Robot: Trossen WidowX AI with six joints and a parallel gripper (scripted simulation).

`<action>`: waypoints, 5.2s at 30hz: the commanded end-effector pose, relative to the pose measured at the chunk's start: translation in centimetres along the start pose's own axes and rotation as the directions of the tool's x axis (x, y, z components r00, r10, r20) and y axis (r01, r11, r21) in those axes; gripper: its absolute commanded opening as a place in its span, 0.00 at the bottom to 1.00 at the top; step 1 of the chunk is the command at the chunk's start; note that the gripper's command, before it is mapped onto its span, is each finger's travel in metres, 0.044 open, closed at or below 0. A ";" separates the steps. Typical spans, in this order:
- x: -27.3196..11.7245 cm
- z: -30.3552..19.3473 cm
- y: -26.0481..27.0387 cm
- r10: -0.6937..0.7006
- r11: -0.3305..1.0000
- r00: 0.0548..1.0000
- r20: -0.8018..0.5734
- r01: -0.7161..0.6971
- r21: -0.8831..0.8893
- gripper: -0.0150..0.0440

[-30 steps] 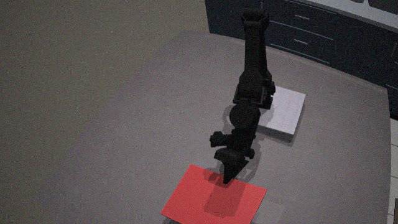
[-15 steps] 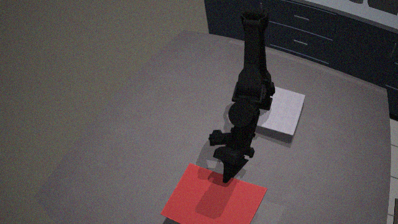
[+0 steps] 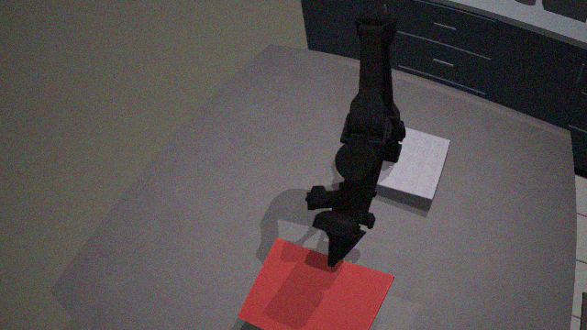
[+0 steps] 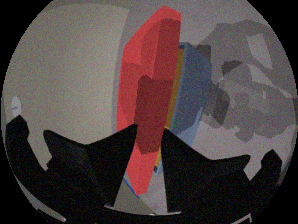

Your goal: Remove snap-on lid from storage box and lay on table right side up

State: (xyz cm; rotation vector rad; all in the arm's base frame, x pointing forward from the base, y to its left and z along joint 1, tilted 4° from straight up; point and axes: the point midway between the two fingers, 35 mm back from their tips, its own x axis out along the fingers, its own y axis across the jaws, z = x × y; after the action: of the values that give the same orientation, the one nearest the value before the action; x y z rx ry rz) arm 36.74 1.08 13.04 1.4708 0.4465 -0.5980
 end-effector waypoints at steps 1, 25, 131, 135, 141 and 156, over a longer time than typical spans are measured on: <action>-0.5 0.0 1.2 0.016 1.000 1.000 0.000 -0.016 0.002 0.25; -1.3 0.0 4.7 0.017 1.000 1.000 0.000 -0.017 0.003 0.25; -5.4 9.0 9.7 0.018 1.000 1.000 0.005 -0.018 -0.005 0.25; -5.4 9.8 9.7 0.018 1.000 1.000 0.006 -0.018 -0.005 0.25; -5.4 11.0 9.6 0.018 1.000 1.000 0.007 -0.018 -0.006 0.25; -5.6 14.0 9.6 0.018 1.000 1.000 0.009 -0.018 -0.009 0.25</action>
State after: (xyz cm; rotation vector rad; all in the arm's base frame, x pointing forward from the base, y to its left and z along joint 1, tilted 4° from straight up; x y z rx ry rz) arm 37.23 -11.49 24.29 1.4633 0.4373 -0.6020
